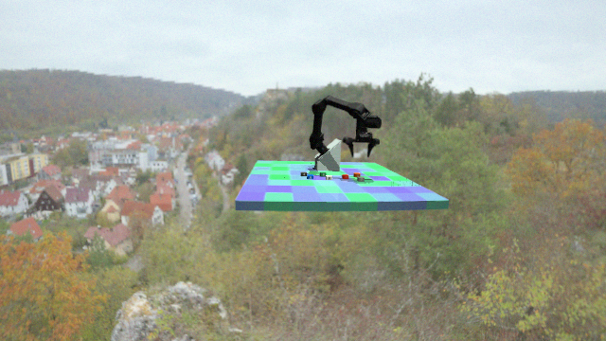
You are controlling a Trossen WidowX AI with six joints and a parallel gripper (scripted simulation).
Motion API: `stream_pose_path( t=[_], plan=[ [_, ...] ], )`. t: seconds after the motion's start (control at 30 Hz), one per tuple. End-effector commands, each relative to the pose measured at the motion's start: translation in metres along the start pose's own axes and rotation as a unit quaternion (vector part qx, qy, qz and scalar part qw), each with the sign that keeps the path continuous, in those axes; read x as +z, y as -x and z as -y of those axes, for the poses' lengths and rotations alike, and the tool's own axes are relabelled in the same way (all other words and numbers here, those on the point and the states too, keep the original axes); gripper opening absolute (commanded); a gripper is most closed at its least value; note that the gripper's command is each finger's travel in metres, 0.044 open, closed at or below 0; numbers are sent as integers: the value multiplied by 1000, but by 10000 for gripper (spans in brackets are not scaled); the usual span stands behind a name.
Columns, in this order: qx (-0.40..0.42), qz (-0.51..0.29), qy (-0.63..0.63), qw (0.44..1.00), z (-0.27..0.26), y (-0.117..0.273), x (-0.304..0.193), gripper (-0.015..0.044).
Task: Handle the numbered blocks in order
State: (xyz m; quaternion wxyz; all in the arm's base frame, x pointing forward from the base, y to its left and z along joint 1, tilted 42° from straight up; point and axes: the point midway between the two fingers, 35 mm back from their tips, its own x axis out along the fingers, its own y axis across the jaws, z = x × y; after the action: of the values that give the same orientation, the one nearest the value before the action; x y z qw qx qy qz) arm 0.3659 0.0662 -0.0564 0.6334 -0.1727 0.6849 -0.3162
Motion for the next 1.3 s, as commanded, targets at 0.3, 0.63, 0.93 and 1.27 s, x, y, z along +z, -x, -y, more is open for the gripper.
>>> stream_pose_path(
  t=[0.3,0.63,0.93,1.27],
  plan=[
    [-4,-1,5,1000,73,-1,-57,400],
    [-6,-1,4,1000,76,-82,-58,400],
    [-6,-1,4,1000,76,-90,-58,400],
    [-7,-1,4,1000,76,-106,-58,400]
  ],
)
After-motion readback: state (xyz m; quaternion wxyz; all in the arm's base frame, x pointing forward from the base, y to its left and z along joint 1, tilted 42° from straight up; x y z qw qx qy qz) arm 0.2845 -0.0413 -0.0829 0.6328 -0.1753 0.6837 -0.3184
